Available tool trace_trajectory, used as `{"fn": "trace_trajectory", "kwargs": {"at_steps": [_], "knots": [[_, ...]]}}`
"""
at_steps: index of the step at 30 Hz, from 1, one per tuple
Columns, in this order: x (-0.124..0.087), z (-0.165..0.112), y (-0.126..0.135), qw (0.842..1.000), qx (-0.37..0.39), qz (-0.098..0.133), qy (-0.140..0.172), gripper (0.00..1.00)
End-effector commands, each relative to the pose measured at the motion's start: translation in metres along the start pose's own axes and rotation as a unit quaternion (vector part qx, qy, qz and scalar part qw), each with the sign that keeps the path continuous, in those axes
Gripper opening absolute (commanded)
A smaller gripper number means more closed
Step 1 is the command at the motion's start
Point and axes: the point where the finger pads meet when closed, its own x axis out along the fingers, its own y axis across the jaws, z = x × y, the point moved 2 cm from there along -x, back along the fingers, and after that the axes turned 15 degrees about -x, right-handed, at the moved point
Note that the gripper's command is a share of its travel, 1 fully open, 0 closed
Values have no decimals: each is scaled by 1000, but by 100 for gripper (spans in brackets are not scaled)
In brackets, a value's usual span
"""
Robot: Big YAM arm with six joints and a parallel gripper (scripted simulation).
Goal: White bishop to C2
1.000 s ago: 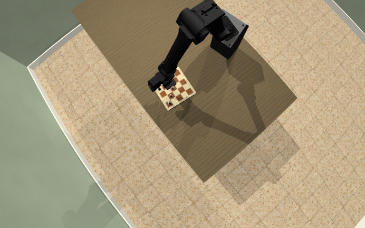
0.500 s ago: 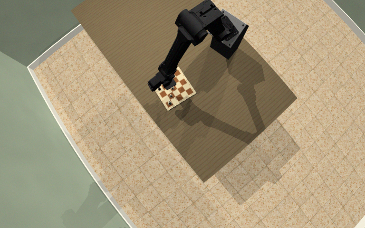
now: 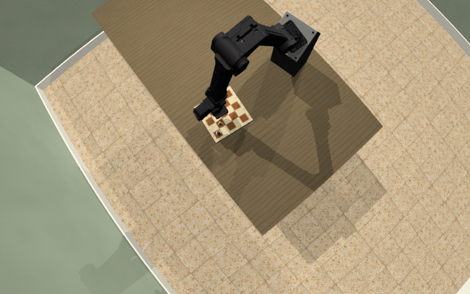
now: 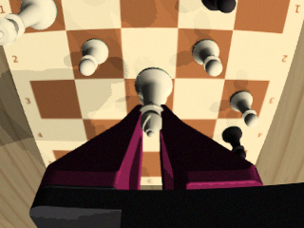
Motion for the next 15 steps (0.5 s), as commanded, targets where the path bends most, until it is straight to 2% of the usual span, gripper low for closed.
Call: {"fn": "trace_trajectory", "kwargs": {"at_steps": [1,9,13,14,15], "knots": [[16,15,3,1000,1,1,-14,0],[36,14,0,1000,3,-1,-13,0],[37,14,1,1000,3,0,-13,0],[27,24,1,1000,0,-1,-26,0],[27,24,1,1000,0,-1,-26,0]]}}
